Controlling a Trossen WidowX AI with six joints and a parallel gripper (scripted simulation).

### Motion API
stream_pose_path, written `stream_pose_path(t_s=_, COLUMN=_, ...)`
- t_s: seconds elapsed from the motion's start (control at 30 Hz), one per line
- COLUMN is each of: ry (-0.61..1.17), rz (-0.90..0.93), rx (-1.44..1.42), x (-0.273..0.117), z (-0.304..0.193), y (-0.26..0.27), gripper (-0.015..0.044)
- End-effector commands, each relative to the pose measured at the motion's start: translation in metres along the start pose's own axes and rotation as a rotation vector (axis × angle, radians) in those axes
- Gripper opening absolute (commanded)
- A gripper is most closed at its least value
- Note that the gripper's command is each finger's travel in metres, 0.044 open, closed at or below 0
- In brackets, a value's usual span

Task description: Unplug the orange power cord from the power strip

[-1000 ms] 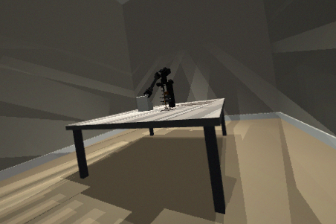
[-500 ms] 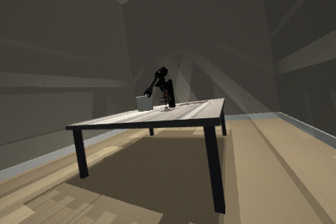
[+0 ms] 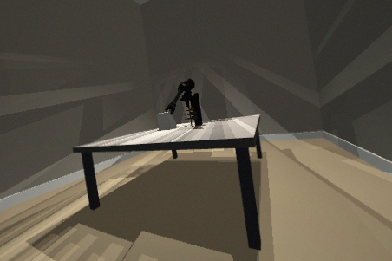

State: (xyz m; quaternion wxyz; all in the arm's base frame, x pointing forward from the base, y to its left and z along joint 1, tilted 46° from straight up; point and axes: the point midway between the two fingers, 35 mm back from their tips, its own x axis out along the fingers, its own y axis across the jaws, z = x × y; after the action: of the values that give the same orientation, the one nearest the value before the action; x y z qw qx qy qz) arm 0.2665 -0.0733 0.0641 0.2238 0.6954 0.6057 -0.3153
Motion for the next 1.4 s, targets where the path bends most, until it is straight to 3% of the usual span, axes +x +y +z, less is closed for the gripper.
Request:
stream_pose_path(t_s=0.0, ry=0.006, rz=0.001, rx=0.005, x=0.0, z=-0.008, y=0.0, gripper=0.016)
stream_pose_path(t_s=0.8, ry=0.008, rz=0.001, rx=0.005, x=0.012, z=-0.022, y=-0.001, gripper=0.016)
stream_pose_path(t_s=0.93, ry=0.003, rz=-0.003, rx=0.002, x=0.01, z=-0.021, y=-0.001, gripper=0.0055)
stream_pose_path(t_s=1.2, ry=0.003, rz=-0.003, rx=0.002, x=0.01, z=-0.021, y=-0.001, gripper=0.0002)
stream_pose_path(t_s=1.37, ry=0.003, rz=-0.003, rx=0.002, x=0.01, z=-0.017, y=-0.001, gripper=0.0)
